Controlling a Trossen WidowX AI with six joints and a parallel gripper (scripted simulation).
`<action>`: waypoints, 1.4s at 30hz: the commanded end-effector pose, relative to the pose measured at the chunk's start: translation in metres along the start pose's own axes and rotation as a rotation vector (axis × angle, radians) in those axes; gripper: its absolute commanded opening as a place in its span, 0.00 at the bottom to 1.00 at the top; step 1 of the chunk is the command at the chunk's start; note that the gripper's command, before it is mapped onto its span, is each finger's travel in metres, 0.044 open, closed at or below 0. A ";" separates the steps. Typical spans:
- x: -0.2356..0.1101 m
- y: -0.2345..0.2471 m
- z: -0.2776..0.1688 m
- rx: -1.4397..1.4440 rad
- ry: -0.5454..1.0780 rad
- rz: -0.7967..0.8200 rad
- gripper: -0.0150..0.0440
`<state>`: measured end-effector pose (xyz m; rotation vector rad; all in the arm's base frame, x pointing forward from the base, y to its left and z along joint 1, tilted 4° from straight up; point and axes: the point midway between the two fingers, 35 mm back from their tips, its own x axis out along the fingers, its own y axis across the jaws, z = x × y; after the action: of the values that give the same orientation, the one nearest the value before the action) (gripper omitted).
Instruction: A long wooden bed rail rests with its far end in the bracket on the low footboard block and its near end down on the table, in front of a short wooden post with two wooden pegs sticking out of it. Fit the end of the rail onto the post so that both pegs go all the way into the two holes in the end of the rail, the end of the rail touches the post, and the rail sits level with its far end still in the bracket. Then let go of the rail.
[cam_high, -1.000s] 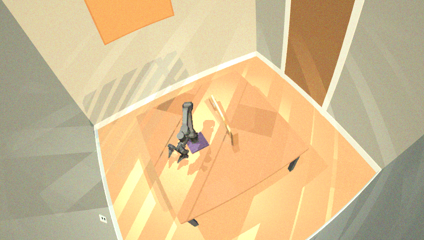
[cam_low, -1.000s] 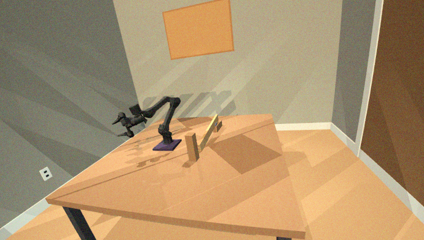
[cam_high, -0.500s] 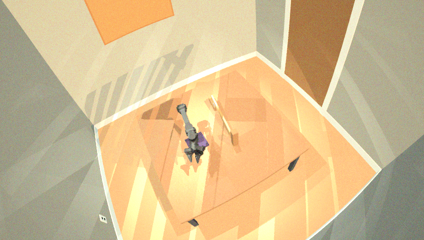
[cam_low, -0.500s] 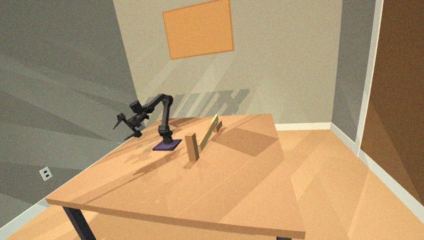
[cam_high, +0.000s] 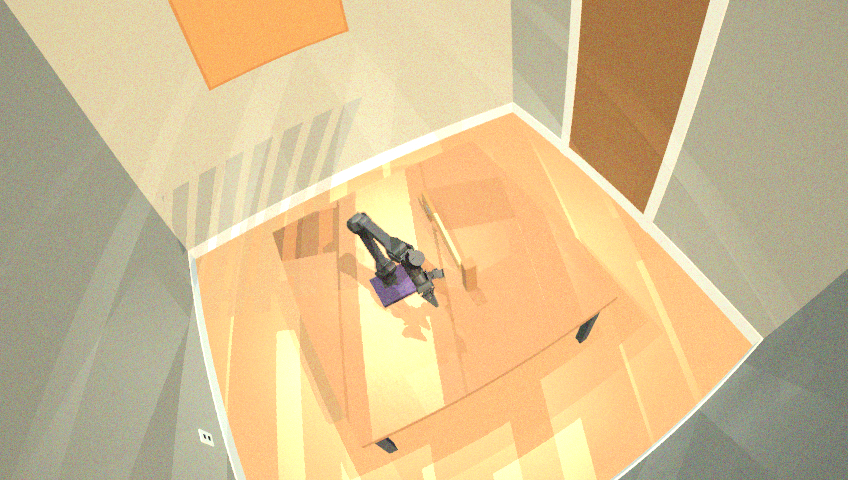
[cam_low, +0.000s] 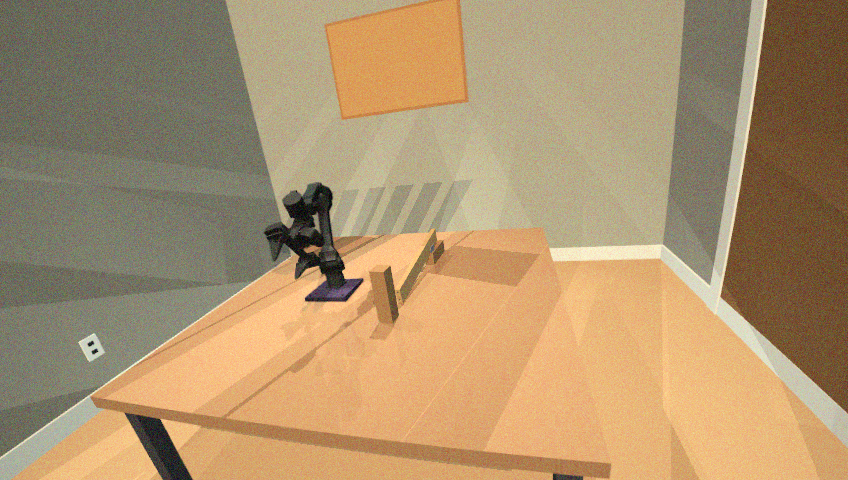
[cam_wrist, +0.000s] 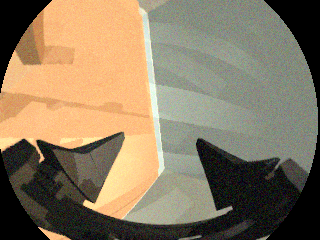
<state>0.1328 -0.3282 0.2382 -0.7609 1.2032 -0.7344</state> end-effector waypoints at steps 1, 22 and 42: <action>-0.003 0.012 0.044 -0.106 -0.110 0.075 1.00; -0.108 0.144 0.229 -0.671 -0.643 0.460 1.00; -0.154 0.302 0.200 -1.424 -0.642 0.985 1.00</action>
<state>0.3230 -0.0119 0.1075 -1.1953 1.1659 1.2510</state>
